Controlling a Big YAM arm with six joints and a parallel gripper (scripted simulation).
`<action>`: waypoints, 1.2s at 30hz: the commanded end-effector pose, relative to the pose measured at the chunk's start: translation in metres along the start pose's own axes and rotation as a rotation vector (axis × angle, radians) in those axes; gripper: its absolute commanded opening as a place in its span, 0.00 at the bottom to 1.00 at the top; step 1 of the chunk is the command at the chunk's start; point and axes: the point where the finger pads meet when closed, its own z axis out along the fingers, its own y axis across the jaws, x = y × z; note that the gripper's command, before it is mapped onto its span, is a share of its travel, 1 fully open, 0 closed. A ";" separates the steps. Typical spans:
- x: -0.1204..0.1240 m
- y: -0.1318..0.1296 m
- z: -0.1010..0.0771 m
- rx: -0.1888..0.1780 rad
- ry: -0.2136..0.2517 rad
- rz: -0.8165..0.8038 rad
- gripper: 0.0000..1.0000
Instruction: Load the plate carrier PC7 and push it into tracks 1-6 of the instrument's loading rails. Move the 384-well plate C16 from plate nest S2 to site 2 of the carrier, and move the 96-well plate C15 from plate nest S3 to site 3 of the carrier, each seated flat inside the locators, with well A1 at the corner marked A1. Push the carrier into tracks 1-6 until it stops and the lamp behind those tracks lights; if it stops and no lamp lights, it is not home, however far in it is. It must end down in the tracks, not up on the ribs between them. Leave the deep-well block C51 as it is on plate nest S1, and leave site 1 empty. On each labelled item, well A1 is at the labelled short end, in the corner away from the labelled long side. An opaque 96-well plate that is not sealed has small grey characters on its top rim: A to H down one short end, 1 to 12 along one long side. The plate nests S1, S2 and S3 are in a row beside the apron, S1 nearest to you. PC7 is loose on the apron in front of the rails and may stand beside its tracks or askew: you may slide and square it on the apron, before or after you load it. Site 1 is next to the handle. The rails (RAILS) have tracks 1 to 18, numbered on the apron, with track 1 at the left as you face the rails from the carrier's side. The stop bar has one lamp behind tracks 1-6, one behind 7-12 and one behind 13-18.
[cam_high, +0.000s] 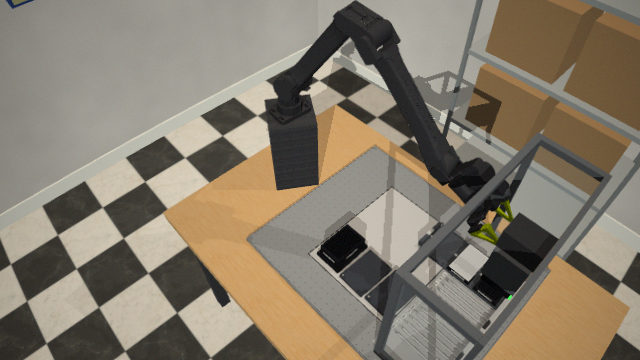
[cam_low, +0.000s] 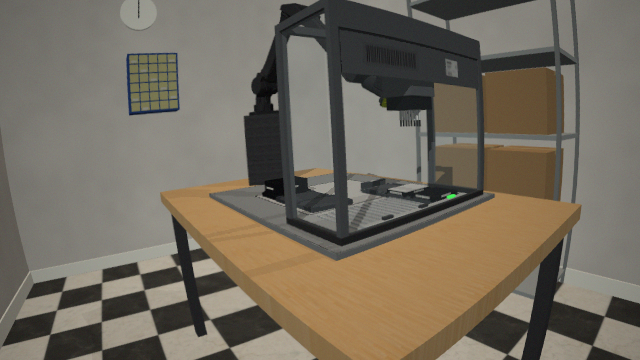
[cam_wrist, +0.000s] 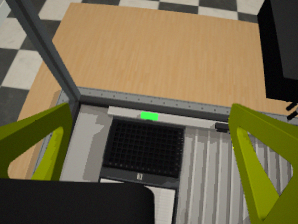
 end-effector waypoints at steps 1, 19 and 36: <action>-0.030 0.011 -0.018 -0.009 -0.062 -0.009 1.00; 0.006 0.025 -0.071 -0.010 -0.058 0.005 1.00; 0.040 0.037 -0.120 -0.011 -0.054 0.007 1.00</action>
